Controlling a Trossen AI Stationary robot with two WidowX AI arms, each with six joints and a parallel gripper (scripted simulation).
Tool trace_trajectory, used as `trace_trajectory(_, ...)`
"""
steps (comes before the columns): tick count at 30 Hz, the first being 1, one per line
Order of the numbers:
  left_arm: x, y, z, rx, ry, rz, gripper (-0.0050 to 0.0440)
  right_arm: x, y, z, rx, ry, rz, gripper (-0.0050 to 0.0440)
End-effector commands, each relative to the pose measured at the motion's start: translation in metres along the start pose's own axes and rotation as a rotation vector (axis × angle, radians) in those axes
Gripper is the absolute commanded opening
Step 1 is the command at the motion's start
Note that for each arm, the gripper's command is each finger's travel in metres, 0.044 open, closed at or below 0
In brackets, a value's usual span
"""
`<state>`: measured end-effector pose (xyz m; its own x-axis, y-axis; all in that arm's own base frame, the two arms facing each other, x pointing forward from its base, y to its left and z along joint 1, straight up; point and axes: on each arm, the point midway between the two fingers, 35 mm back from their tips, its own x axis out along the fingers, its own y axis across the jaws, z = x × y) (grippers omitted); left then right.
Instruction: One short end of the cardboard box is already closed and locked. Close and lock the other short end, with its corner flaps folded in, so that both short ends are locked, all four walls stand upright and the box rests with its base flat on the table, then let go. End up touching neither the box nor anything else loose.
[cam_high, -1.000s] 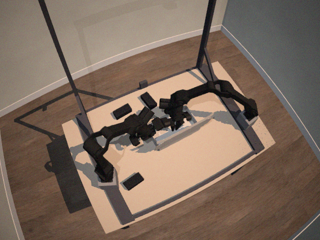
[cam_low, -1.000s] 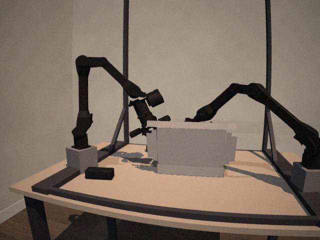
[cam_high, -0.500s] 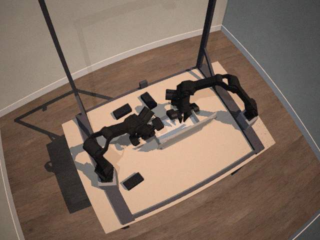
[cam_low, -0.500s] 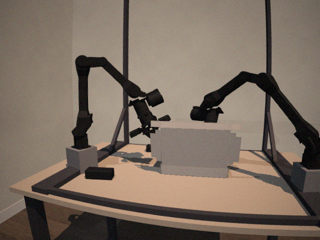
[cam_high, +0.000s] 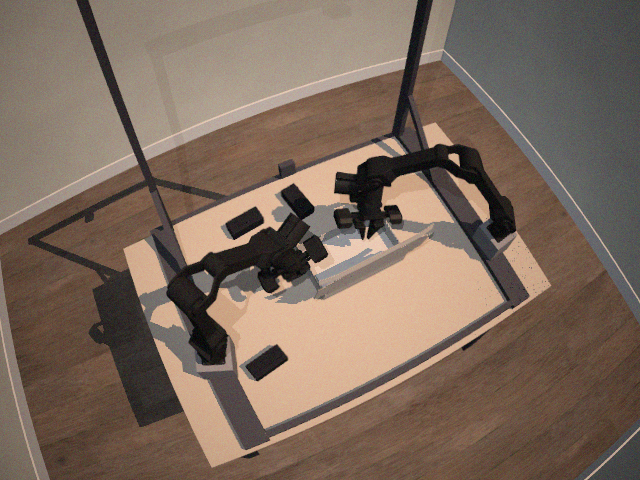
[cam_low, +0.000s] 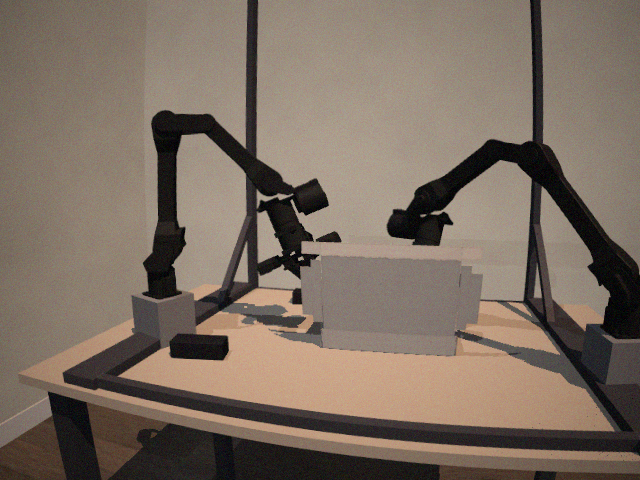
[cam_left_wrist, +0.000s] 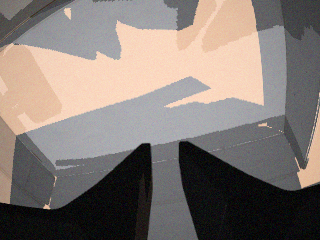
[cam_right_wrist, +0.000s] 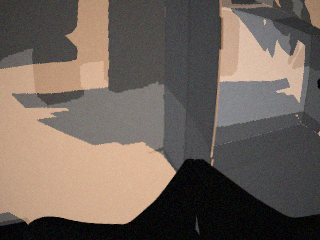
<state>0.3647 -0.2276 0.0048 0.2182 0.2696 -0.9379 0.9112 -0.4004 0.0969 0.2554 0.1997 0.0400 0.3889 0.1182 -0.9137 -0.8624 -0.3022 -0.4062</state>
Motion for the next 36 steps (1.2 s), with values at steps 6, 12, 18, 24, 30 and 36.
trace_trajectory(6,-0.035,-0.012,0.041,0.581,-0.105,0.164,0.0061,0.000,-0.005,0.001,0.005,-0.007,0.051,0.0000)
trace_trajectory(12,-0.043,-0.021,0.058,0.890,-0.120,0.235,0.0061,0.001,-0.004,0.000,0.005,-0.007,0.082,0.0000)
trace_trajectory(18,-0.052,-0.034,0.077,1.223,-0.124,0.331,0.0061,0.003,-0.002,0.000,0.007,-0.007,0.120,0.0000)
trace_trajectory(24,-0.051,-0.034,0.078,1.228,-0.124,0.333,0.0061,0.003,-0.002,0.000,0.007,-0.007,0.121,0.0000)
trace_trajectory(30,-0.047,-0.034,0.080,1.228,-0.124,0.333,0.0061,0.003,-0.002,0.000,0.007,-0.007,0.121,0.0000)
trace_trajectory(36,-0.037,-0.035,0.083,1.228,-0.124,0.333,0.0061,0.003,-0.002,0.000,0.007,-0.007,0.121,0.0000)
